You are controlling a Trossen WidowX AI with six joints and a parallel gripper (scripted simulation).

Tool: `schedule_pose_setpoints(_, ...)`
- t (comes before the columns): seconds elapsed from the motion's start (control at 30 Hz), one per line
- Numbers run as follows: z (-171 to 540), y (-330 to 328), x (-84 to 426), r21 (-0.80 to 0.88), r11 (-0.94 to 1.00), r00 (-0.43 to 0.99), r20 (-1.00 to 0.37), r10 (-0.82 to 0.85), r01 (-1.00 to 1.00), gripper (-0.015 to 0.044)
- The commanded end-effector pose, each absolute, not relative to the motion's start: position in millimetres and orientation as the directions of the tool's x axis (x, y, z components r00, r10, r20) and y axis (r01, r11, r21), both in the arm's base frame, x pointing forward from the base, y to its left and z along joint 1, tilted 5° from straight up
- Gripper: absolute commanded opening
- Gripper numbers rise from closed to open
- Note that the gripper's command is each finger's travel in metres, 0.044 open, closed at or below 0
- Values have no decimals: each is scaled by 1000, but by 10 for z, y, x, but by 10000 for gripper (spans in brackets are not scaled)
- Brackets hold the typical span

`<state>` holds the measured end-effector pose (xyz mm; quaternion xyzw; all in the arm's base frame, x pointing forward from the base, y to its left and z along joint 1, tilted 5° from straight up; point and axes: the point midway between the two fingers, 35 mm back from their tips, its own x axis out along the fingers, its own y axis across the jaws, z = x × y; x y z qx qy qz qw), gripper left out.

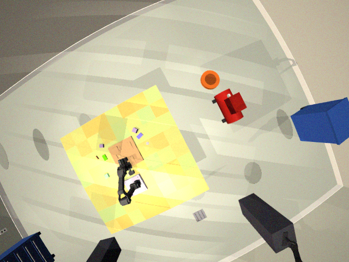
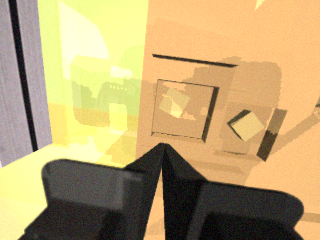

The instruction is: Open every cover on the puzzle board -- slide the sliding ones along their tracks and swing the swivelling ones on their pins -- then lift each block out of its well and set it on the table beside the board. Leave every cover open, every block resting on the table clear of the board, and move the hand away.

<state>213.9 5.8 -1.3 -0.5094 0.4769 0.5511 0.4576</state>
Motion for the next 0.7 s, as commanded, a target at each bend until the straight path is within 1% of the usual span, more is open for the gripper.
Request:
schedule_pose_setpoints(0.0, 19, 33, 2124, 63, -129, -66, -998, 14, -990, 0)
schedule_pose_setpoints(0.67, 270, 26, 2154, 63, -129, -66, -998, 14, -990, 0)
